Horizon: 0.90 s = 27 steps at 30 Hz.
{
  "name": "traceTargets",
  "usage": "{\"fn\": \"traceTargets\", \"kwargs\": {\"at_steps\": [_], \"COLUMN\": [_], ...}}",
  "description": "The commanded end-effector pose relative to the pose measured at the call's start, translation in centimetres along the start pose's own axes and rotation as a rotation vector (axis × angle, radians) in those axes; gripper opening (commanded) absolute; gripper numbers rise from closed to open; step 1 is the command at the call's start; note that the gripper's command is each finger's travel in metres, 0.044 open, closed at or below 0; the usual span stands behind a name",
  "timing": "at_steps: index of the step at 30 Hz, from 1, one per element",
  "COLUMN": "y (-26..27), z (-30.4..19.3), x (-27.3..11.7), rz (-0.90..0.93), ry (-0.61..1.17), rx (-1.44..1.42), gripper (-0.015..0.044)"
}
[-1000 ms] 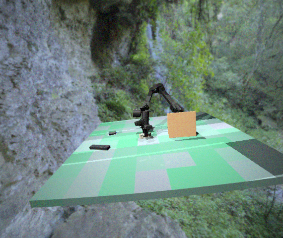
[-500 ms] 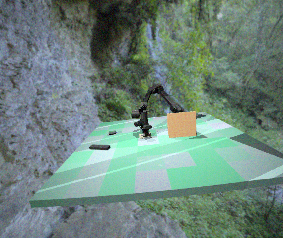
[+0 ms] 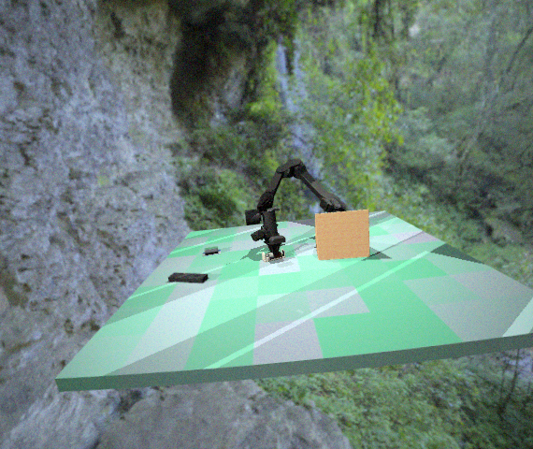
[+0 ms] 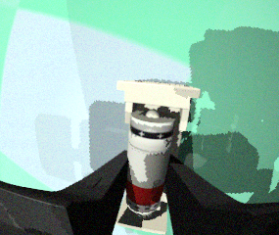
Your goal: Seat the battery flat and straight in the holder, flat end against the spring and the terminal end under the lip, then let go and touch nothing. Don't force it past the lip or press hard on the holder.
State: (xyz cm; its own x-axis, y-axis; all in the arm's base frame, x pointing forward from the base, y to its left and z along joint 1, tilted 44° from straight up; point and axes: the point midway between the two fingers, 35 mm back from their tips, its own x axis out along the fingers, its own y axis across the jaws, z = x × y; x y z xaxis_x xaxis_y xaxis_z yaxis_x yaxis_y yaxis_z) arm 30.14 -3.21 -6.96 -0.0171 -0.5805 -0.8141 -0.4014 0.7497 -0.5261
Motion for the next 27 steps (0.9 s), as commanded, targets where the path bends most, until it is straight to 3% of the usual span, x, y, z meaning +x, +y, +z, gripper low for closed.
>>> {"fn": "traceTargets", "kwargs": {"at_steps": [1, 27], "y": [-0.1, -0.3], "z": [-0.2, 1.3], "x": [0.1, 0.1], "rz": [-0.005, 0.005], "ry": [0.026, 0.038], "rx": [0.000, 0.002], "gripper": [0.0086, 0.0086]}}
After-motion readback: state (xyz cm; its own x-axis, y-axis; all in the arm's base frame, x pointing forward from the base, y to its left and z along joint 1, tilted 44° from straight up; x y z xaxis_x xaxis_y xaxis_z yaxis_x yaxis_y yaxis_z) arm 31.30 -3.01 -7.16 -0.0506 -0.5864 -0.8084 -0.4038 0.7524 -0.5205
